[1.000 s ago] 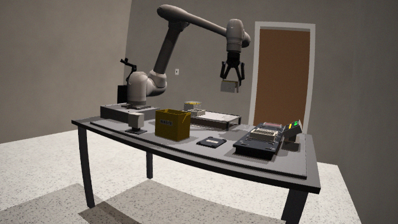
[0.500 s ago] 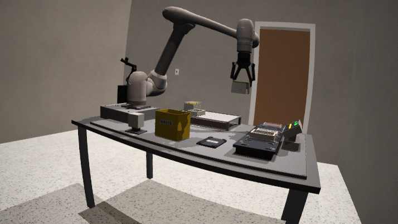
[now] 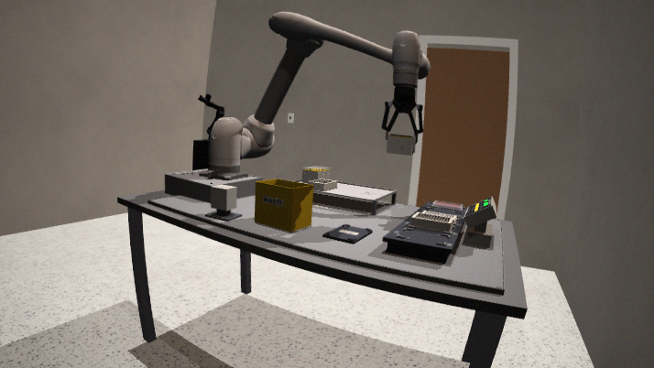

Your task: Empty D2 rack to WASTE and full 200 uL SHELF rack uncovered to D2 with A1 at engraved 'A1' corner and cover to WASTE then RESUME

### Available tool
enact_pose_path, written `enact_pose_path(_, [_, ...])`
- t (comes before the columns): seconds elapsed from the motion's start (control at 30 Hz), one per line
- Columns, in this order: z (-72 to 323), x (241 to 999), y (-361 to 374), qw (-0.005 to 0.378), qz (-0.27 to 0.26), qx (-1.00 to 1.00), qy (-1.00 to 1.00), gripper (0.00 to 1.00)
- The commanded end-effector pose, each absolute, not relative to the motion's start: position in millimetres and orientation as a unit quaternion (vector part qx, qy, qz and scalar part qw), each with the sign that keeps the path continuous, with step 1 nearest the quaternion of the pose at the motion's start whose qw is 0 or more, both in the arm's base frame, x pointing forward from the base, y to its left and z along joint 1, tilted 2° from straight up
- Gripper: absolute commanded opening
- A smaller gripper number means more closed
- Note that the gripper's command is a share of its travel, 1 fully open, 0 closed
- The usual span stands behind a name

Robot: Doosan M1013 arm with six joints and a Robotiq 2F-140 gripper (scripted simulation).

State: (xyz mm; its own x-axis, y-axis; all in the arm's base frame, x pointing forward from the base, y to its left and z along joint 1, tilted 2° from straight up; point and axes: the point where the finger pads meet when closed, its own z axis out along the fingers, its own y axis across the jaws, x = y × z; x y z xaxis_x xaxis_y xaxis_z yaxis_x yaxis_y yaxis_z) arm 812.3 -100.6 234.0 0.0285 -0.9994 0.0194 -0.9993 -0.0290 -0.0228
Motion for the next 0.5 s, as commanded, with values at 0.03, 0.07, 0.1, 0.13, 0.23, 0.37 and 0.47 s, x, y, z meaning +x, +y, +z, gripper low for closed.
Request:
enact_pose_path(0.03, [234.2, 812.3, -100.6, 0.001, -0.015, -0.745, 0.666, 0.00])
enact_pose_path(0.07, [234.2, 812.3, -100.6, 0.001, -0.015, -0.752, 0.659, 0.00])
enact_pose_path(0.1, [234.2, 812.3, -100.6, 0.001, -0.015, -0.752, 0.659, 0.00])
enact_pose_path(0.13, [234.2, 812.3, -100.6, 0.001, -0.015, -0.752, 0.659, 0.00])
enact_pose_path(0.23, [234.2, 812.3, -100.6, 0.000, -0.015, -0.771, 0.636, 0.00])
enact_pose_path(0.37, [234.2, 812.3, -100.6, 0.000, -0.015, -0.796, 0.605, 0.00])
enact_pose_path(0.47, [234.2, 812.3, -100.6, -0.001, -0.015, -0.814, 0.581, 0.00])
